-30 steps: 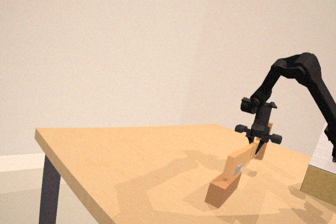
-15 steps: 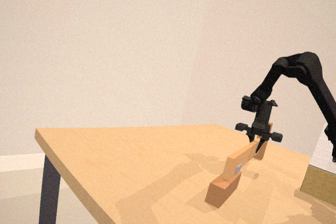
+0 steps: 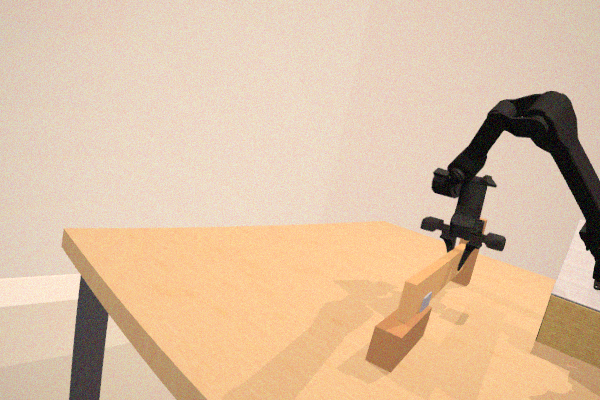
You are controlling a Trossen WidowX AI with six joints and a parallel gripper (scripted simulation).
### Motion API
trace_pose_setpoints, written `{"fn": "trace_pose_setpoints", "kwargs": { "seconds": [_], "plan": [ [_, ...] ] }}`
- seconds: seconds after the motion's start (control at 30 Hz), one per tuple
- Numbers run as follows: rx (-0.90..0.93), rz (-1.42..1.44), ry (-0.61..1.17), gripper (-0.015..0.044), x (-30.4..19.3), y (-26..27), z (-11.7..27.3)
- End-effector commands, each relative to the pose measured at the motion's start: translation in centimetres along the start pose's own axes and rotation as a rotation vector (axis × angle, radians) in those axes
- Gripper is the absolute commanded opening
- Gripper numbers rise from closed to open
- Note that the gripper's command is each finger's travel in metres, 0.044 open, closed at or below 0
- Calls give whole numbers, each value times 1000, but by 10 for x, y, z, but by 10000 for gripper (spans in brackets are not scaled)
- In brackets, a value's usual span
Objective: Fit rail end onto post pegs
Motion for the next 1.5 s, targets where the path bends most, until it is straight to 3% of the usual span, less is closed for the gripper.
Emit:
{"fn": "trace_pose_setpoints", "kwargs": {
  "seconds": [0.0, 1.47],
  "plan": [
    [-18, 3, 8, 0, -2, -3, 7],
    [-18, 2, 8, 0, -1, 1, 1]
  ]
}}
Point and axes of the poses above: the point midway between the two fingers, 35 mm back from their tips, its own z axis back along the fingers, its own y axis across the jaws, x = y × z, the point moved 6 cm from there along z, back along the fingers, and after that the axes turned 15 degrees about z, right-handed, at the moved point
